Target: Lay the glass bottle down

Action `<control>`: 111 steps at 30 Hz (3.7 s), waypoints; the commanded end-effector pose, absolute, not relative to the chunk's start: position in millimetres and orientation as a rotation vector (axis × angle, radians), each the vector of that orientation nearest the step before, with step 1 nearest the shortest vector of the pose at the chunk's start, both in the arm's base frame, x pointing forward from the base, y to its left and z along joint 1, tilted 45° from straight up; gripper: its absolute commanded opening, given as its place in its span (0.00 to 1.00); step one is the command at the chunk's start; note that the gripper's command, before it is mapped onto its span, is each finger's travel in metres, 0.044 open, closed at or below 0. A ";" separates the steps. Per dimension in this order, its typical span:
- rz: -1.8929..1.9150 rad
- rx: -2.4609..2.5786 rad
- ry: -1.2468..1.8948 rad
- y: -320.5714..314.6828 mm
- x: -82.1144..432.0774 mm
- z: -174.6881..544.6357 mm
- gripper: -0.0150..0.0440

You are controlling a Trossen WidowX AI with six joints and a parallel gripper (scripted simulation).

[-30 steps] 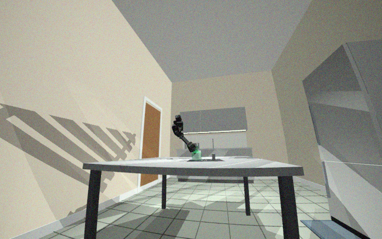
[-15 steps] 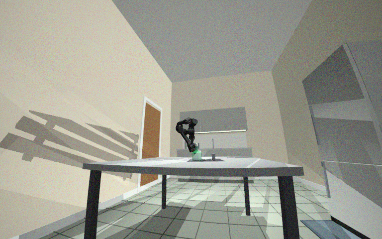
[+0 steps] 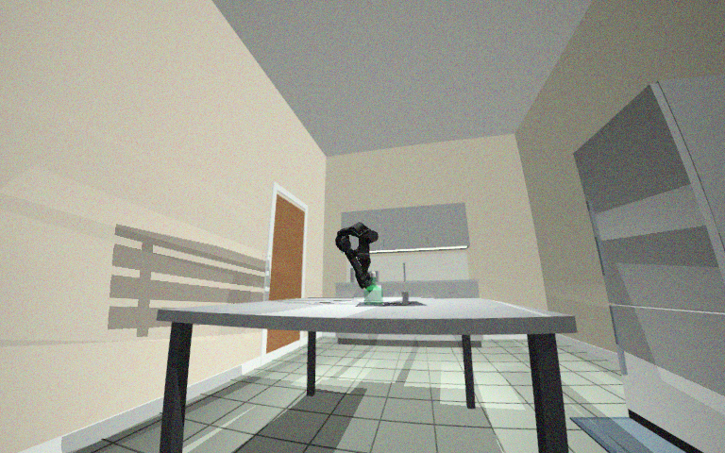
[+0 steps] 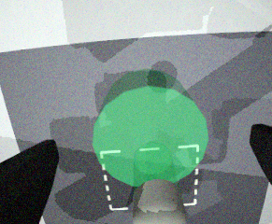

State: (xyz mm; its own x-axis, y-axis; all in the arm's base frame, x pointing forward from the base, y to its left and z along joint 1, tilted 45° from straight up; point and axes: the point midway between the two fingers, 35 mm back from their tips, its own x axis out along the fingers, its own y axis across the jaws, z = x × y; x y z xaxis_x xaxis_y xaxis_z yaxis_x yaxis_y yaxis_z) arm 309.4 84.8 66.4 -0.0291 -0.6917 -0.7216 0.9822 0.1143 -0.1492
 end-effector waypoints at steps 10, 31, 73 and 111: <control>-1.433 0.479 0.779 99.7 305.7 51.2 1.00; -1.433 0.480 0.779 115.3 301.0 36.3 0.73; -1.436 0.464 0.767 127.2 298.9 30.2 0.44; -1.458 0.421 0.709 142.3 295.7 19.9 0.44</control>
